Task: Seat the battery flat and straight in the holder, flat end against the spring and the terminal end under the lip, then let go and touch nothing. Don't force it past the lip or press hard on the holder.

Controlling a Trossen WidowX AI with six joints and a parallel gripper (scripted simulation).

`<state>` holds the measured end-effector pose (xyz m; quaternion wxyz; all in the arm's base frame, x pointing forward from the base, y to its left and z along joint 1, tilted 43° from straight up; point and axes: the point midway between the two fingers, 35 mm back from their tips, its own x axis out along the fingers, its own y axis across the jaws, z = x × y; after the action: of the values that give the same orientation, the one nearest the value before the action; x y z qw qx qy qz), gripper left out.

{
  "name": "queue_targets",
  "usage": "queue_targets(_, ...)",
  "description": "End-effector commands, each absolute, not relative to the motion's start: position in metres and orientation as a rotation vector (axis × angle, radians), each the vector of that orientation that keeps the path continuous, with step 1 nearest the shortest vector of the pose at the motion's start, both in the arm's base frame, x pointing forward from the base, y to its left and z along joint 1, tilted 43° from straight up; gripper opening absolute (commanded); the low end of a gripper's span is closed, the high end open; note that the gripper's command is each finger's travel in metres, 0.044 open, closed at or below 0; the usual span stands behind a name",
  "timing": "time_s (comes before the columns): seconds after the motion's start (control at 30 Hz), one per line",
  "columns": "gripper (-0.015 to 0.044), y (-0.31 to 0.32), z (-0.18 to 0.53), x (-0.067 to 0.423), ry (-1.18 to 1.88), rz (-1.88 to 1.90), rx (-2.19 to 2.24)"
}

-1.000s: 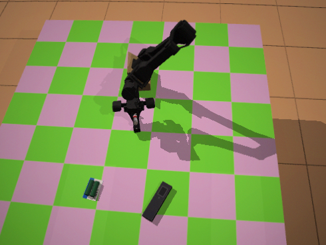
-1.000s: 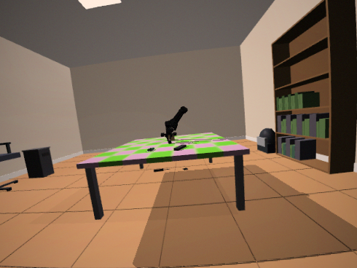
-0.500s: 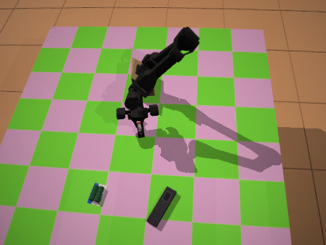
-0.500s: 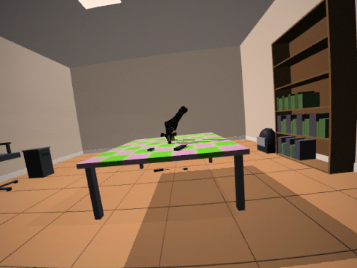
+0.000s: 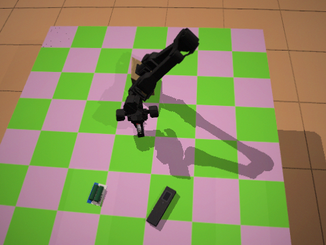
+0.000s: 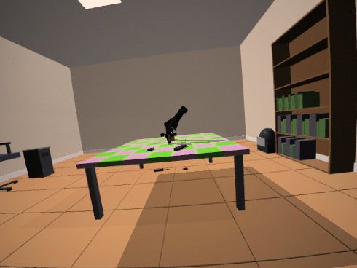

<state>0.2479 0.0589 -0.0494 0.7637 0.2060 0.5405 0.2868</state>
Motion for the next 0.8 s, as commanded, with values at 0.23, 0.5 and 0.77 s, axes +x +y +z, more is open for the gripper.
queue_targets(0.23, 0.006, 0.0596, -0.0552, 0.2449, 1.261, 0.635, 0.415)
queue_targets(0.5, 0.006, 0.0612, -0.0544, 0.2453, 1.306, 0.654, 0.398)
queue_targets(0.77, 0.006, 0.0629, -0.0532, 0.2457, 1.353, 0.671, 0.378)
